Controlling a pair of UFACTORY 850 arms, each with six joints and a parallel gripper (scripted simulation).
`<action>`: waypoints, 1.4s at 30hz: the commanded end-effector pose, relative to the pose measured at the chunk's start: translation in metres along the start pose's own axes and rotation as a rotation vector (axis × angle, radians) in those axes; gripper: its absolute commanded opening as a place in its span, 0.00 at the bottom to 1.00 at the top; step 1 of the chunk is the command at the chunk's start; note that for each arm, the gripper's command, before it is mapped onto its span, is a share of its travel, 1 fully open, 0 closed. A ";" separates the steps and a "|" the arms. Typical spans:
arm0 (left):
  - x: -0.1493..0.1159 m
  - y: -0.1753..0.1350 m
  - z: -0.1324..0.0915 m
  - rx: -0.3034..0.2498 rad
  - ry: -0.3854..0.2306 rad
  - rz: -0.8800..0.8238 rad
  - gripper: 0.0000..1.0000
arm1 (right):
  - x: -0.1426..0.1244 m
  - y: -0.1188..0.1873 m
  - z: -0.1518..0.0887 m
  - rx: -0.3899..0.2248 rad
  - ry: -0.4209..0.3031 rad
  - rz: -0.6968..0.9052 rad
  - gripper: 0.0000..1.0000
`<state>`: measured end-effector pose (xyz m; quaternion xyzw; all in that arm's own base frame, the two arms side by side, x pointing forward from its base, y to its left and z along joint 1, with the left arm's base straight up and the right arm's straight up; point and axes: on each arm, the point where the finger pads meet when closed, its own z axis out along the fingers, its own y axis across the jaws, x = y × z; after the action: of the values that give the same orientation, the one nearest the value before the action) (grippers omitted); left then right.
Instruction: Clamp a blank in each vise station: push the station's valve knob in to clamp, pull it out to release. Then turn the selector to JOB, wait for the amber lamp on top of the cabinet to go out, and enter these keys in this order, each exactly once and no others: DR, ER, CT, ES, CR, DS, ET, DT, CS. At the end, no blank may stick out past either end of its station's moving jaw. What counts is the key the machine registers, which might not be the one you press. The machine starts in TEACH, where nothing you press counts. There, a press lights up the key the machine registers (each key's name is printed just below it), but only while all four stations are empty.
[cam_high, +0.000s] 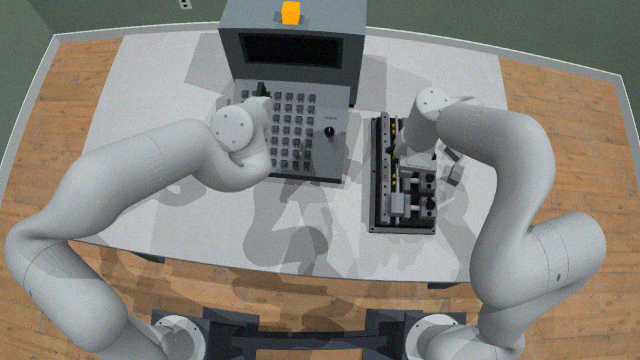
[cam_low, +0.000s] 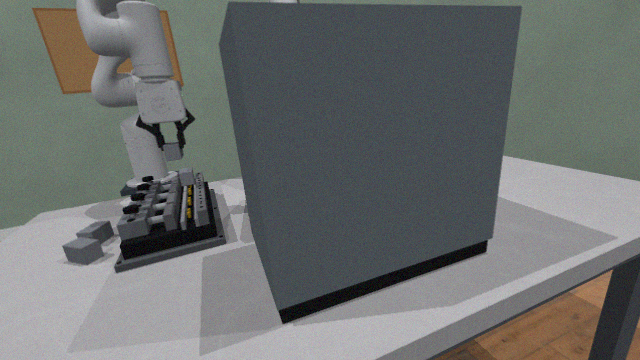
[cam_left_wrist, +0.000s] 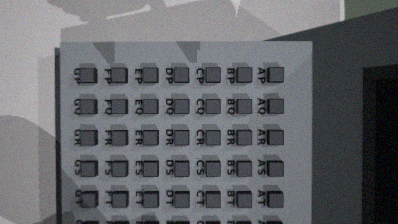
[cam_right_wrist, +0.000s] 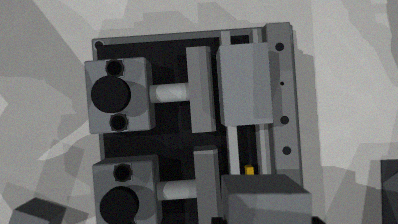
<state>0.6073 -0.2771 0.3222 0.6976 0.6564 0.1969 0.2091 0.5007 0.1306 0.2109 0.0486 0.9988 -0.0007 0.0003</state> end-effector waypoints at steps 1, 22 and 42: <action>0.000 0.001 -0.001 -0.002 -0.001 -0.001 1.00 | 0.000 0.007 -0.001 -0.002 -0.002 -0.038 0.00; 0.000 0.001 -0.001 -0.002 -0.001 -0.001 1.00 | 0.000 0.012 0.000 -0.002 -0.002 -0.068 0.00; 0.000 0.001 -0.001 -0.002 -0.001 -0.001 1.00 | 0.000 0.012 0.037 -0.002 -0.001 -0.069 0.00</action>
<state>0.6073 -0.2771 0.3222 0.6976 0.6564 0.1969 0.2091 0.5005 0.1416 0.1789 0.0142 0.9999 -0.0002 -0.0006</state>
